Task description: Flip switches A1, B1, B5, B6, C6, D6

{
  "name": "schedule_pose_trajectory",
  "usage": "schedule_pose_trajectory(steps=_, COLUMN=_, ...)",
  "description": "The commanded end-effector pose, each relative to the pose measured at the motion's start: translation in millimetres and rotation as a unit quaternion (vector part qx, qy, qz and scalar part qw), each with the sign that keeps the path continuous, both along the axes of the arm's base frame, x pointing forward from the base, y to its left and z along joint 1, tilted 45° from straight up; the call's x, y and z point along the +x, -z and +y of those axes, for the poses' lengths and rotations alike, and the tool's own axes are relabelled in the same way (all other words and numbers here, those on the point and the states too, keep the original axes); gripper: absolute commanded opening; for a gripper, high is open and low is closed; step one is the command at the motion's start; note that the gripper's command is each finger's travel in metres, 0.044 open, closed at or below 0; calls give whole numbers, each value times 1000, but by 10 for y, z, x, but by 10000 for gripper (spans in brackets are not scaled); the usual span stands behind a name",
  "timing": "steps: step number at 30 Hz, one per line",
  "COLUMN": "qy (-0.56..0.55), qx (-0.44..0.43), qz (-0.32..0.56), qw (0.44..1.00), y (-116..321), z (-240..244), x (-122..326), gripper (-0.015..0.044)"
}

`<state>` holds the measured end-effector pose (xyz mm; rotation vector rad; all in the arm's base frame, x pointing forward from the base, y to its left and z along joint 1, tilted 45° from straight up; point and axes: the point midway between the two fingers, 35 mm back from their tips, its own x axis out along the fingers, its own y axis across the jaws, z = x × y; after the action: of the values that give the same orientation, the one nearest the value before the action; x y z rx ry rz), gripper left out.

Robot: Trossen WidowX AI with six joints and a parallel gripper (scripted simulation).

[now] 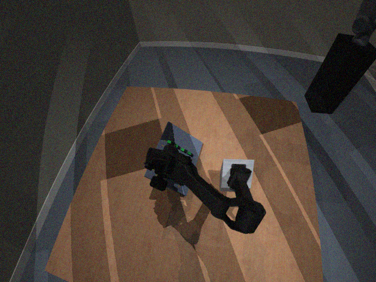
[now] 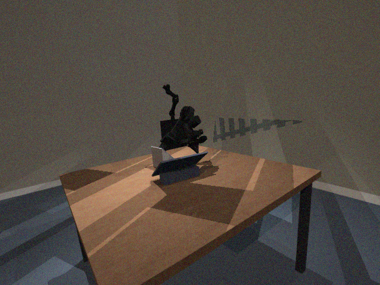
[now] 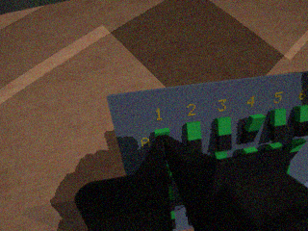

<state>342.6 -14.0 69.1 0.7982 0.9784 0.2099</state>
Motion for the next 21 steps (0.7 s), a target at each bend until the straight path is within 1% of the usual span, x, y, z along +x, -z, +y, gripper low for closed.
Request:
schedule_pose_trajectory(steps=1, qy=3, qx=0, qz=3, qw=1000, y=12, z=-2, x=-1, gripper=0)
schedule_pose_trajectory(steps=21, qy=3, qx=0, qz=3, qw=1000, y=29, z=11, x=15, gripper=0)
